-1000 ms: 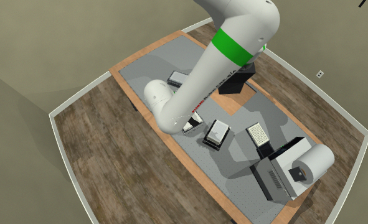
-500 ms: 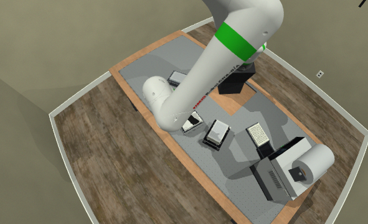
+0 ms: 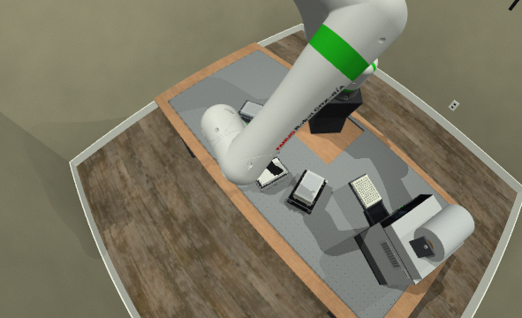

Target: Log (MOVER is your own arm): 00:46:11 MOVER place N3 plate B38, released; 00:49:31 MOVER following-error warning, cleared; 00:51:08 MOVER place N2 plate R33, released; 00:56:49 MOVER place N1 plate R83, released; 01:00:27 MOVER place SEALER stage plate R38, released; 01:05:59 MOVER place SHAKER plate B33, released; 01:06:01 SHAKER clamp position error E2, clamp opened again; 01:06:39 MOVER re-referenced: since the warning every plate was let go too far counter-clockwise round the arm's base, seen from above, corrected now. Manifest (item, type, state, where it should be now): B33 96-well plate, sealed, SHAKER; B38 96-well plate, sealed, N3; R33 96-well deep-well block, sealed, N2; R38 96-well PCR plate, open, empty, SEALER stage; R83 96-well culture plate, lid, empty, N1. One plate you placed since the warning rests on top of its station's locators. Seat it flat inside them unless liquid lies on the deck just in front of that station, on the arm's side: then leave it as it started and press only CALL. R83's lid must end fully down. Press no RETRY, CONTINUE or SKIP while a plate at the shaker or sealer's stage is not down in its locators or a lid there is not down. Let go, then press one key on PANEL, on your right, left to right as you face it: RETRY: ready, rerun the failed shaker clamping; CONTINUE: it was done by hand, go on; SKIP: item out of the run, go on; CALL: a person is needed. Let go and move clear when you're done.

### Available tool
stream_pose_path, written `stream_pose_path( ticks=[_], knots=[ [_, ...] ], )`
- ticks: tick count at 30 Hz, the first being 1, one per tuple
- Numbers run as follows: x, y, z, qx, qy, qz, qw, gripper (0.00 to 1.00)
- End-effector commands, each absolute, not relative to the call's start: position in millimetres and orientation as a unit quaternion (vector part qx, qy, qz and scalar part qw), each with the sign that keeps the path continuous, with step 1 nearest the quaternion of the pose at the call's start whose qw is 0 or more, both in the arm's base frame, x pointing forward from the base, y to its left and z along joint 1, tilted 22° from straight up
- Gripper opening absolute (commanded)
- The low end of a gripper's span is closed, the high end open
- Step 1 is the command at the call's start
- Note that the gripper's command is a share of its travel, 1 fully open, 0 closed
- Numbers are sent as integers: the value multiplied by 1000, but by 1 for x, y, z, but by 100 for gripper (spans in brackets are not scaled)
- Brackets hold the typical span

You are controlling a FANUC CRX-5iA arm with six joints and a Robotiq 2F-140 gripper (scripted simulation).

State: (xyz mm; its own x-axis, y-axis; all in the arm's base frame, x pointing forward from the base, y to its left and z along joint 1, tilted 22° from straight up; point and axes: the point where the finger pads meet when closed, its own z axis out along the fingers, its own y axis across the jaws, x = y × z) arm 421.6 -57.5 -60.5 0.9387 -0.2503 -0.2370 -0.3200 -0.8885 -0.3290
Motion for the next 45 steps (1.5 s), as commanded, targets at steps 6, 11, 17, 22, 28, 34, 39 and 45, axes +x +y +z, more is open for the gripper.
stream_pose_path(
  ticks=[6,11,17,22,28,34,39,45],
  knots=[
    [422,-55,-59,-967,148,94,185,100],
    [423,-55,-62,-966,144,92,194,100],
    [426,-53,-71,-960,130,83,232,100],
    [428,-51,-79,-960,130,83,232,100],
    [430,-49,-85,-960,130,83,232,100],
    [433,-47,-95,-960,130,83,232,100],
    [435,-45,-102,-960,130,83,232,100],
    [437,-44,-109,-960,130,83,232,100]
  ],
)
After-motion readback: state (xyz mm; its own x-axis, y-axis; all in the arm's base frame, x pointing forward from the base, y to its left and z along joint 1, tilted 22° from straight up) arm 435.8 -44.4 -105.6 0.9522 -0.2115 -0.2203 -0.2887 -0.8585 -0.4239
